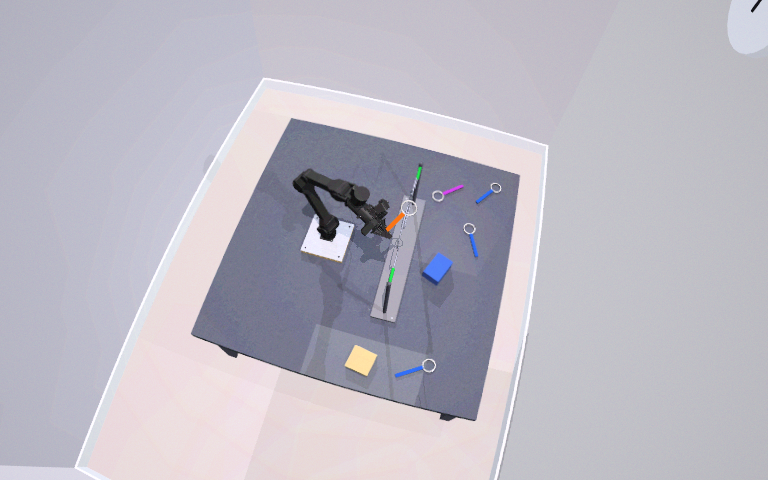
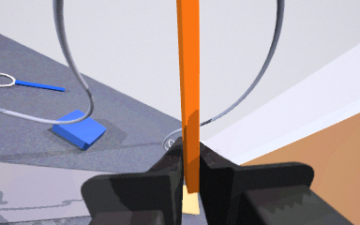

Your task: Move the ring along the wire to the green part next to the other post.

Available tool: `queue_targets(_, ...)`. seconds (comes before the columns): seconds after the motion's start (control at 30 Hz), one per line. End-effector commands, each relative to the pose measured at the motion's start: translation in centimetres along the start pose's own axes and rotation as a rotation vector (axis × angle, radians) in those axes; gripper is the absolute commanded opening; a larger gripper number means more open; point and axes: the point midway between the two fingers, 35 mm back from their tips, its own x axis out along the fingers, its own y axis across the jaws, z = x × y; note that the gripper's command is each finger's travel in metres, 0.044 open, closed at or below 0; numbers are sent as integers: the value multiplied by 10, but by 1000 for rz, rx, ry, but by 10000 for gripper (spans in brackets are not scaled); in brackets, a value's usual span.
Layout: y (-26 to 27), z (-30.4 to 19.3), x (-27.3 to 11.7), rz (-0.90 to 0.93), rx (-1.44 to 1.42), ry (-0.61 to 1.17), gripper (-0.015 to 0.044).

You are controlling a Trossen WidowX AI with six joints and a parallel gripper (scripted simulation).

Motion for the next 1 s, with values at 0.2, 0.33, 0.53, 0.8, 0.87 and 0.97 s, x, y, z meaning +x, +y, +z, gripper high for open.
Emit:
queue_targets(0.2, -6, 2, -4, -72, -108, -22, -150)
queue_targets(0.33, -8, 2, -4, -97, -151, -28, -150)
queue_targets(0.53, -10, 2, -4, -134, -215, -36, -150)
queue_targets(0.8, -13, 3, -4, -183, -302, -47, -150)
queue_targets(0.87, -14, 3, -4, -195, -323, -50, -150)
queue_targets(0.97, -15, 4, -4, -213, -356, -54, -150)
